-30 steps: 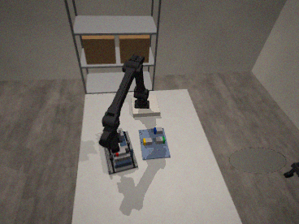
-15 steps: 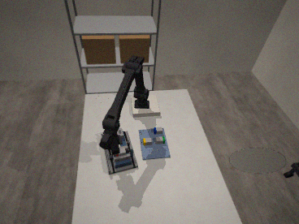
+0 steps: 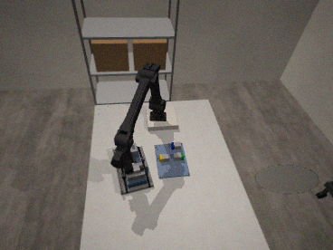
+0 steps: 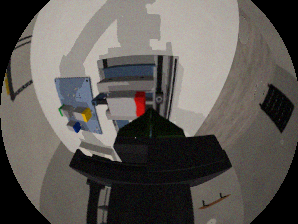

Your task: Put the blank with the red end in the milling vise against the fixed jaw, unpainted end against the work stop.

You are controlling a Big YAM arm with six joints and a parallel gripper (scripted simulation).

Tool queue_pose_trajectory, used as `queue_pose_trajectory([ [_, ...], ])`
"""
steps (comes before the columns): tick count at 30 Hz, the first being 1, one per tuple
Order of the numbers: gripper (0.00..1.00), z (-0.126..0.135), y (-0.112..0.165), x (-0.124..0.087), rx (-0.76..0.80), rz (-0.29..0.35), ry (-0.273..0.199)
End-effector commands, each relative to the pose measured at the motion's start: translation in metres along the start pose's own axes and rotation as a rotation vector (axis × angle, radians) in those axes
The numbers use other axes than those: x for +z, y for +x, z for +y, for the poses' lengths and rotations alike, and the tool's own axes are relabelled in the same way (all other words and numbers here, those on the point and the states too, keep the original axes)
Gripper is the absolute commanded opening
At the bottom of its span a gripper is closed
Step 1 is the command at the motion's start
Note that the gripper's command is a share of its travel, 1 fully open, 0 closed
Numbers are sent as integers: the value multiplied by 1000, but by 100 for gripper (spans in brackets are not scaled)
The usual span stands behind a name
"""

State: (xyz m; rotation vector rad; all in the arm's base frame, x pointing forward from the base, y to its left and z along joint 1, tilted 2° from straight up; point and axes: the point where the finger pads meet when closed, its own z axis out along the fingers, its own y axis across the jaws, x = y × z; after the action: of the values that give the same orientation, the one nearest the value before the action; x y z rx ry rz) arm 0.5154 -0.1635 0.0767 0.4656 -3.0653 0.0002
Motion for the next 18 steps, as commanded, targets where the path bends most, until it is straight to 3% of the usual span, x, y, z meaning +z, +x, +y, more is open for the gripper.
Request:
queue_pose_trajectory([
  [1,0,-9,-6,0,-4,-25,12],
  [4,0,-13,-11,-13,-4,-50,30],
  [18,0,-9,-6,2,-4,-26,13],
])
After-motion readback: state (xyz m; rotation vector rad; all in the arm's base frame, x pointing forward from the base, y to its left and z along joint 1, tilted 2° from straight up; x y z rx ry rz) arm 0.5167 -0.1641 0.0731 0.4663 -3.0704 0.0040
